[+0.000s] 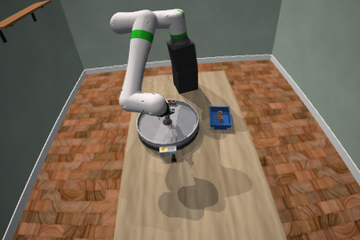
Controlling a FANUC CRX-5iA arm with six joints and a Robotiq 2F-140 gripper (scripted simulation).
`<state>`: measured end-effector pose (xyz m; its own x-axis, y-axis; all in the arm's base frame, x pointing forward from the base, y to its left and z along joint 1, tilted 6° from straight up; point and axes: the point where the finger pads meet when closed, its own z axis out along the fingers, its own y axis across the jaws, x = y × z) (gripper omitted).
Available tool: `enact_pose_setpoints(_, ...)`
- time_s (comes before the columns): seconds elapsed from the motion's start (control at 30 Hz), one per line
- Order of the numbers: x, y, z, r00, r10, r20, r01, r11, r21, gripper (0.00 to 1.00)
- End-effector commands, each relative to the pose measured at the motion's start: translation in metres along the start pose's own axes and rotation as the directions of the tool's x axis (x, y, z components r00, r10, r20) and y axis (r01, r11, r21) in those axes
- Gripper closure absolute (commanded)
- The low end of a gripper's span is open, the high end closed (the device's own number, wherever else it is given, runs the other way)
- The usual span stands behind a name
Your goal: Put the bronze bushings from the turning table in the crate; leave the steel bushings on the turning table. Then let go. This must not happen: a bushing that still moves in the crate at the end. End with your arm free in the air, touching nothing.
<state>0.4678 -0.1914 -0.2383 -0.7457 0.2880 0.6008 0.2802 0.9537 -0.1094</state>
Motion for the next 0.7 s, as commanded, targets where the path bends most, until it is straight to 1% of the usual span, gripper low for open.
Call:
enact_pose_setpoints(0.0, -0.0001, 0.0, -0.0002, 1.0, 0.0, 0.0, 0.0, 1.0, 0.0, 1.0)
enact_pose_setpoints(0.67, -0.0017, 0.0, 0.0021, 1.0, 0.0, 0.0, 0.0, 1.0, 0.0, 1.0)
